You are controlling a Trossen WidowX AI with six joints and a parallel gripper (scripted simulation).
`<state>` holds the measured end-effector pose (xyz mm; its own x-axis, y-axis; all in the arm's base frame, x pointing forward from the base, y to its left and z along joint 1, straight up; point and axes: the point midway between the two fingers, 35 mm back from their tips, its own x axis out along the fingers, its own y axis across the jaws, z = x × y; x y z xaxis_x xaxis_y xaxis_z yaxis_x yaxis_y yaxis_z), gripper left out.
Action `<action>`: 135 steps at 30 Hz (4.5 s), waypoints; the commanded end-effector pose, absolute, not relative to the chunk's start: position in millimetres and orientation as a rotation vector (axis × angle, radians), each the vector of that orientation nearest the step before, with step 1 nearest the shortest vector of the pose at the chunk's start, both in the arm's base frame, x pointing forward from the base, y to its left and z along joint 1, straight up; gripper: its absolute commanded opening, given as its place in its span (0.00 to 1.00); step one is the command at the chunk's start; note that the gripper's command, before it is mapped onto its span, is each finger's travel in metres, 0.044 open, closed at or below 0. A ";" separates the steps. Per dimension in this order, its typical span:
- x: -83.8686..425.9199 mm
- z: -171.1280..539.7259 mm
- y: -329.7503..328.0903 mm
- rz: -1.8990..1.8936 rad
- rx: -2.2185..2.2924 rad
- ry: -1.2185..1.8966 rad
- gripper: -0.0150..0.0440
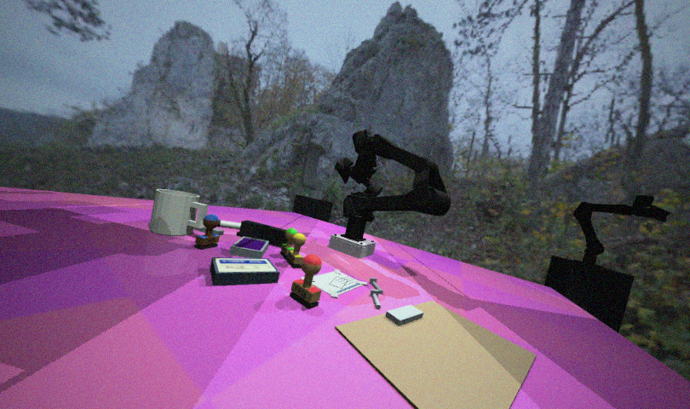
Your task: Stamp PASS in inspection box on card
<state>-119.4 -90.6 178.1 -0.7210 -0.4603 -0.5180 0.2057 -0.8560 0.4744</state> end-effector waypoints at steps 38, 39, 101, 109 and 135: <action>237.1 106.8 -77.9 0.017 -0.132 1.496 0.62; 243.1 103.0 -66.7 0.091 -0.178 1.509 0.62; 251.5 21.6 -44.5 0.271 -0.290 1.532 0.60; 251.5 21.6 -44.5 0.271 -0.290 1.532 0.51; 252.2 27.9 -44.6 0.271 -0.289 1.532 0.25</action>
